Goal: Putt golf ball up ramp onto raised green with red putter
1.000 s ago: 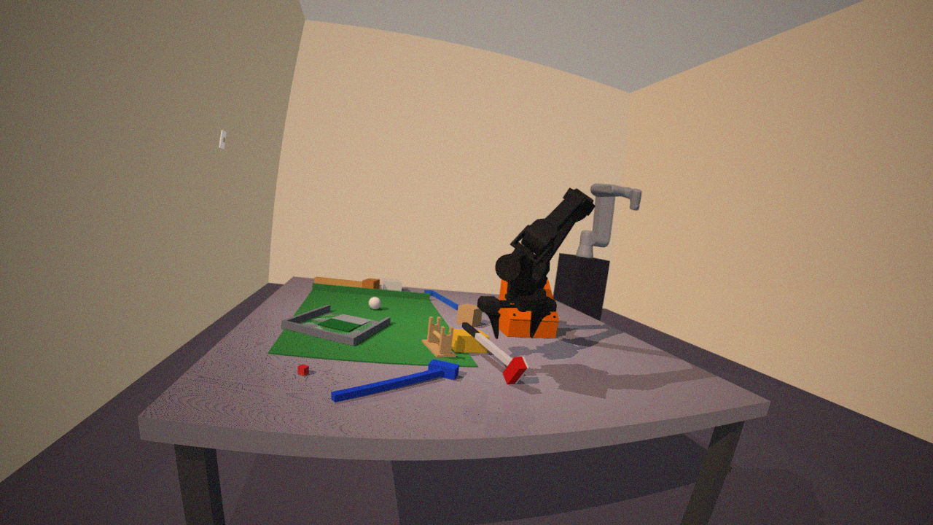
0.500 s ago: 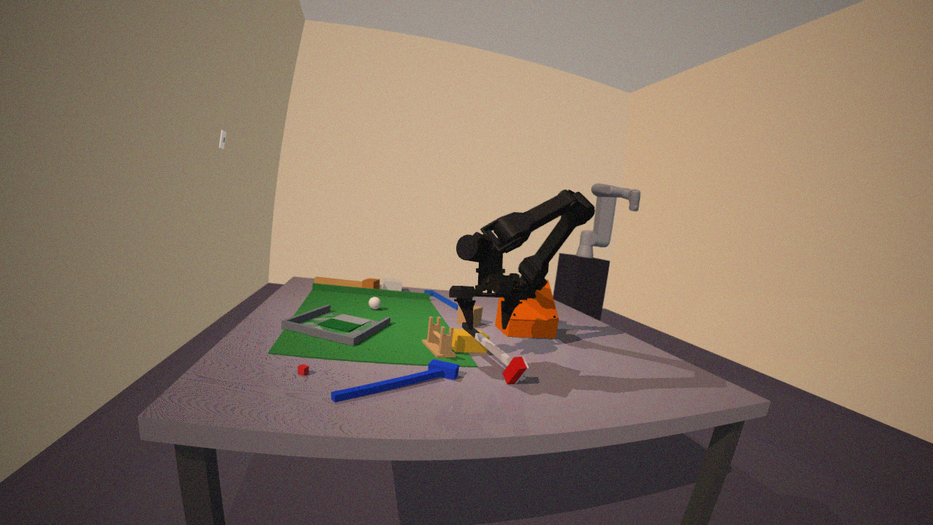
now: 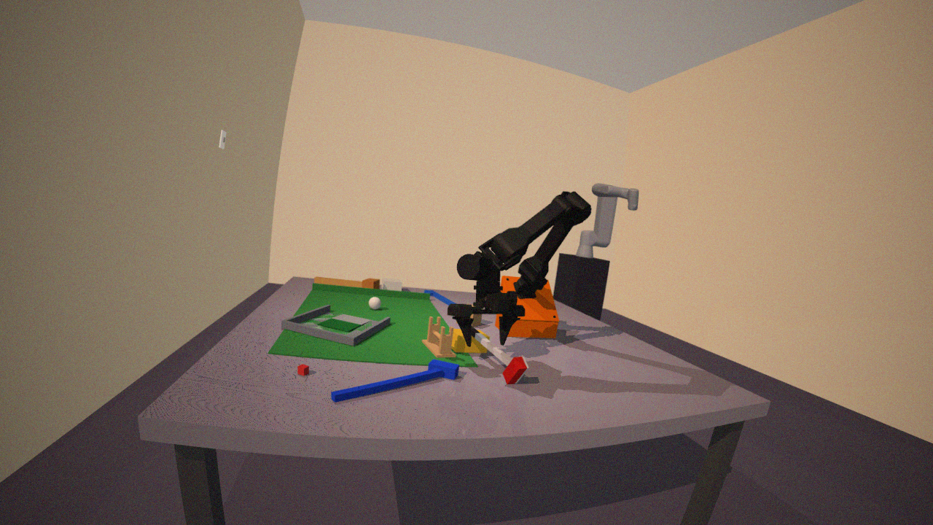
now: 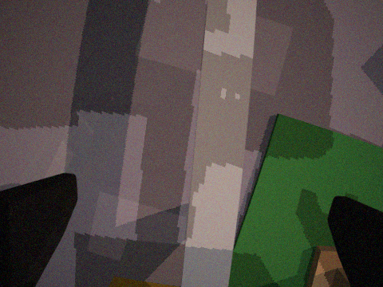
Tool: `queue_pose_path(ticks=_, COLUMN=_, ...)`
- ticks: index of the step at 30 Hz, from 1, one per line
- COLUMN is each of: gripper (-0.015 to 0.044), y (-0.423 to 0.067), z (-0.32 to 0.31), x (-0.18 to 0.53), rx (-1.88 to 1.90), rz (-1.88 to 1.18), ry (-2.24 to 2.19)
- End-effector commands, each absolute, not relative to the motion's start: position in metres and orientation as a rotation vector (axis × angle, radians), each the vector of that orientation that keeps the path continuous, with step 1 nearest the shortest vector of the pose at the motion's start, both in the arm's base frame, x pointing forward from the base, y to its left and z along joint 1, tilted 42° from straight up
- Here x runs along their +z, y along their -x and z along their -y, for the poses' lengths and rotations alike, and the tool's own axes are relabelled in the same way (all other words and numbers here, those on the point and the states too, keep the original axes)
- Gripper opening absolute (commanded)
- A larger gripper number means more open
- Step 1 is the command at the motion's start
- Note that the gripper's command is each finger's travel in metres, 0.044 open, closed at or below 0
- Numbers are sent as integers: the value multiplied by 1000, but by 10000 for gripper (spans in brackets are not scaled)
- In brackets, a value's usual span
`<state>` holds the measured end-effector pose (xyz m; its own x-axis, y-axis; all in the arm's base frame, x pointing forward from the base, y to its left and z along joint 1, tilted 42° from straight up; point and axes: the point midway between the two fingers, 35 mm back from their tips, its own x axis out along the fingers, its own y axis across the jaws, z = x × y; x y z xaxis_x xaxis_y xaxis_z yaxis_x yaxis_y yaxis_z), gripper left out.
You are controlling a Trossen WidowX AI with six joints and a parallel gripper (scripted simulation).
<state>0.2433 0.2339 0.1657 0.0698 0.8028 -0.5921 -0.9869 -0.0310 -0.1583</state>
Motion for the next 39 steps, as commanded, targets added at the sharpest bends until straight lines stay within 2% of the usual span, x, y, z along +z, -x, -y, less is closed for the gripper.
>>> queue_pose_path(ticks=1, gripper=440, y=-245, z=-235, x=164, rx=1480, rz=-373, ry=625)
queue_pose_path(ticks=18, gripper=440, y=-247, z=-251, x=147, rx=1480, rz=-372, ry=624)
queue_pose_path(ticks=33, gripper=46, y=-246, z=-249, x=150, rx=1485, rz=-367, ry=626)
queue_pose_path(ticks=39, gripper=6, y=-246, z=-249, x=150, rx=1485, rz=-367, ry=626)
